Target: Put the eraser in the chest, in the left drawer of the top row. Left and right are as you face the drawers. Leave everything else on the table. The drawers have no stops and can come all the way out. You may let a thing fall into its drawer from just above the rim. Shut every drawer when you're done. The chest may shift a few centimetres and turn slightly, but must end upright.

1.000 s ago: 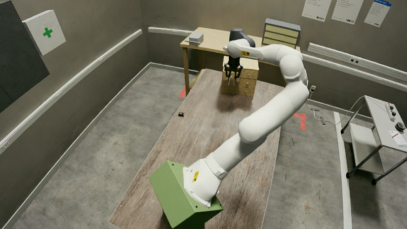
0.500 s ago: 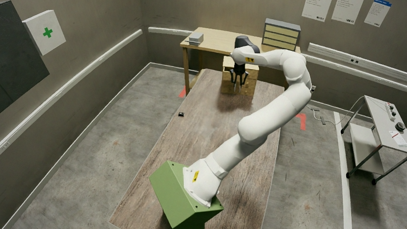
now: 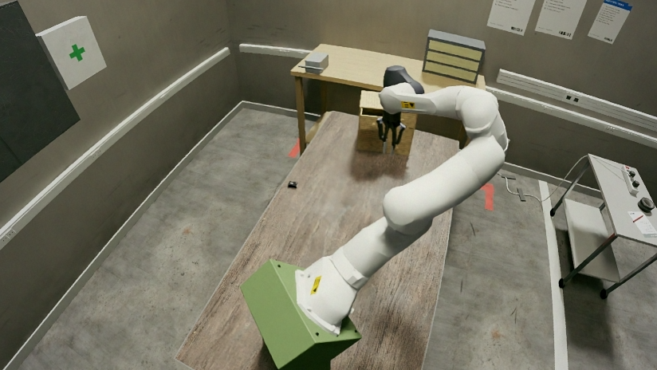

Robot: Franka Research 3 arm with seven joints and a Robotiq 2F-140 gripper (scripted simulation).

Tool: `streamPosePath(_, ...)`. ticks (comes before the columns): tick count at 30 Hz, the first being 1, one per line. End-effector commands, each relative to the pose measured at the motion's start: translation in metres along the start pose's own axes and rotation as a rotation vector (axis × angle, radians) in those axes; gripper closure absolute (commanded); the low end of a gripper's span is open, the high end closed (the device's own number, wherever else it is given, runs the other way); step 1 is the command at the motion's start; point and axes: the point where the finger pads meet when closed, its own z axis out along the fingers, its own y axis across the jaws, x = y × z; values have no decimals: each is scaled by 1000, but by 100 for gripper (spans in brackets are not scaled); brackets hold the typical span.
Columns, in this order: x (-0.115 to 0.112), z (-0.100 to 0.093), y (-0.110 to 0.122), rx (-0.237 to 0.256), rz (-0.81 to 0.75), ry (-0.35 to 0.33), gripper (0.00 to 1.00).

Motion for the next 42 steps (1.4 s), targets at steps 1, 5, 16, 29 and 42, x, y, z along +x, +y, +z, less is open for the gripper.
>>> streamPosePath(1, 4, 7, 6, -1, 139, 20, 72)
streamPosePath(5, 4, 12, 11, -3, 166, 22, 72)
streamPosePath(16, 2, 36, 35, -13, 326, 28, 72)
streamPosePath(29, -3, 61, 62, -21, 498, 35, 72)
streamPosePath(42, -12, 86, 88, -25, 680, 40, 72)
